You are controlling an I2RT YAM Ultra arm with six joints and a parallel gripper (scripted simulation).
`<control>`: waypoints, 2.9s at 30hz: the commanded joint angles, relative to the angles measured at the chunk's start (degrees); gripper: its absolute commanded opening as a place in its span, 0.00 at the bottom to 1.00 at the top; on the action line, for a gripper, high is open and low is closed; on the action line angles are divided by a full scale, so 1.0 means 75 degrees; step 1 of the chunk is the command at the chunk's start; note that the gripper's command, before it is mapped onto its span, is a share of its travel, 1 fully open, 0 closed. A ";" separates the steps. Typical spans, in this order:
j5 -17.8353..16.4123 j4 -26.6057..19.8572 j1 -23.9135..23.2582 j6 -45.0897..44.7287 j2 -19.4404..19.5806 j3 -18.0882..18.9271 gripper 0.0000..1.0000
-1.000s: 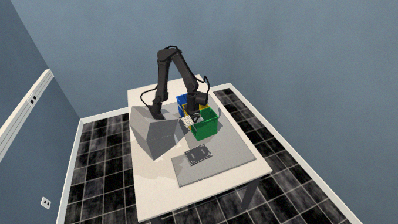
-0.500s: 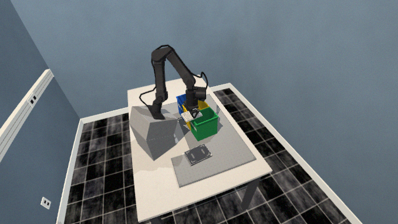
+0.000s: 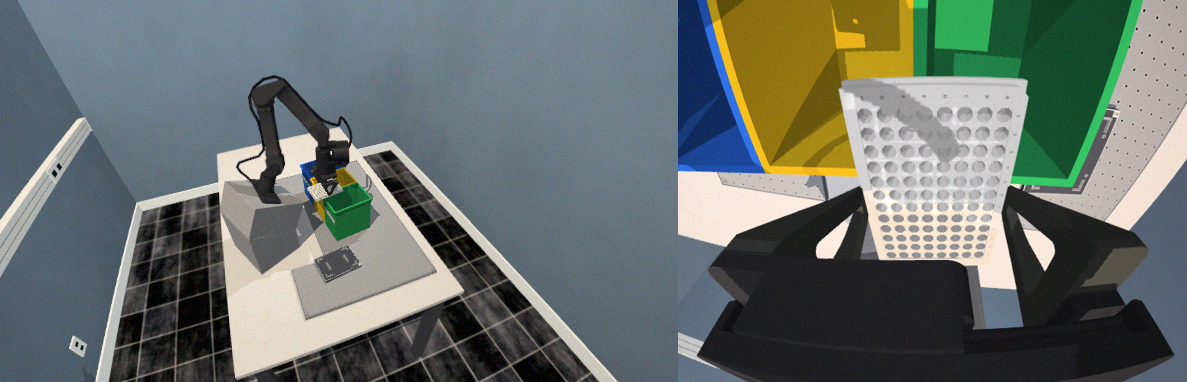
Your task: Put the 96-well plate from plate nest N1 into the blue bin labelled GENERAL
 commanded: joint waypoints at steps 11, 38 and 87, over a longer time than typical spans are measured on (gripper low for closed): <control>0.0648 -0.0006 0.1472 0.1806 -0.0656 0.0313 0.00; 0.2034 0.0054 0.4577 0.4632 -0.0164 0.1034 0.00; 0.3586 -0.0459 0.7650 0.7410 0.1557 0.3381 0.00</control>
